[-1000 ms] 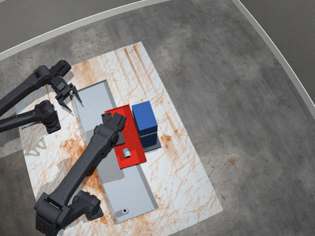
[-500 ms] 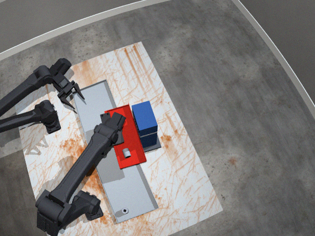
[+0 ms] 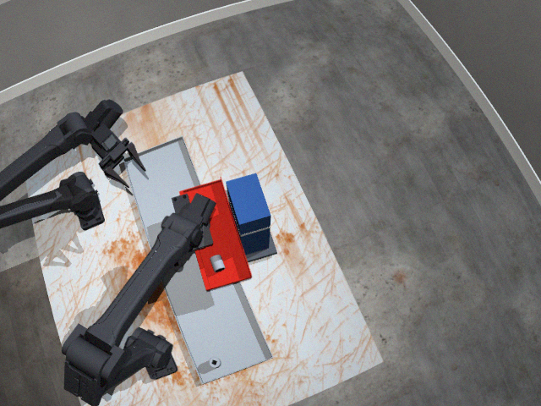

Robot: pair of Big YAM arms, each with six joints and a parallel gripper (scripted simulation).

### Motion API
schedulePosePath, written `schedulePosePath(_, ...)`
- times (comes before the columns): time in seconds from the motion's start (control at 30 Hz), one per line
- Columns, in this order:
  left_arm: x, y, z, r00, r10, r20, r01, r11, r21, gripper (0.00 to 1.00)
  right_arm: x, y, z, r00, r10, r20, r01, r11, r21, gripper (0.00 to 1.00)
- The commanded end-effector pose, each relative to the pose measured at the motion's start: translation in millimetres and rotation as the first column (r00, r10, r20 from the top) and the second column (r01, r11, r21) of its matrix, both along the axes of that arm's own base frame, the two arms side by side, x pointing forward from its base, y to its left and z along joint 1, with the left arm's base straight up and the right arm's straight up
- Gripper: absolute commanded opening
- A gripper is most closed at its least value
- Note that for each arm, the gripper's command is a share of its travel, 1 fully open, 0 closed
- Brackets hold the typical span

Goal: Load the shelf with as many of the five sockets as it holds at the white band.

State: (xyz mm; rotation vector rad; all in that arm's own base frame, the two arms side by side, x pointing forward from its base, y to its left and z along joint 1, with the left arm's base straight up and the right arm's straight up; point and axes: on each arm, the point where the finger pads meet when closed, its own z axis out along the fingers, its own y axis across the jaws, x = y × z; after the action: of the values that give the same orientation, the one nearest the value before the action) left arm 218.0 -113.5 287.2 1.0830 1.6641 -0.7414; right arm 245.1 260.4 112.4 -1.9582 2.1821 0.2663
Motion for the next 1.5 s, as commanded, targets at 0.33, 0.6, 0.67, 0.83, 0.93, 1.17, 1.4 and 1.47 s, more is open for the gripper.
schedulePosePath(0.33, 10.6, -2.1, 39.4, 0.996, -0.014, 0.088, 0.012, 1.000, 0.019, 0.65, 11.1, 6.1, 15.2, 1.000, -0.004, 0.023, 0.004, 1.000, 0.009, 0.05)
schedulePosePath(0.6, 11.7, -3.2, 57.6, 0.991, -0.034, 0.130, 0.029, 0.999, 0.043, 0.65, 14.9, 10.6, 35.5, 0.998, 0.002, 0.056, -0.004, 0.999, 0.043, 0.05)
schedulePosePath(0.67, 10.6, -3.6, 60.8, 0.991, -0.037, 0.127, 0.032, 0.998, 0.046, 0.65, 16.1, 11.9, 40.2, 0.998, 0.002, 0.064, -0.005, 0.999, 0.051, 0.05)
schedulePosePath(0.83, 10.7, -3.8, 66.6, 0.990, -0.042, 0.137, 0.034, 0.998, 0.055, 0.65, 18.1, 13.9, 47.7, 0.997, 0.002, 0.077, -0.007, 0.998, 0.064, 0.05)
schedulePosePath(0.93, 10.8, -4.0, 72.2, 0.988, -0.046, 0.146, 0.037, 0.997, 0.063, 0.65, 19.9, 16.0, 55.4, 0.996, 0.001, 0.090, -0.008, 0.997, 0.078, 0.05)
schedulePosePath(1.17, 10.6, -4.6, 83.9, 0.985, -0.055, 0.166, 0.043, 0.996, 0.079, 0.65, 21.8, 18.4, 72.3, 0.994, -0.002, 0.110, -0.009, 0.995, 0.100, 0.05)
schedulePosePath(1.4, 9.4, -5.4, 91.1, 0.982, -0.065, 0.179, 0.050, 0.995, 0.088, 0.65, 20.2, 17.0, 81.3, 0.995, -0.005, 0.104, -0.005, 0.995, 0.098, 0.05)
schedulePosePath(1.47, 8.6, -5.8, 93.6, 0.981, -0.071, 0.183, 0.054, 0.994, 0.092, 0.65, 22.3, 19.8, 84.9, 0.993, -0.005, 0.119, -0.008, 0.994, 0.112, 0.05)
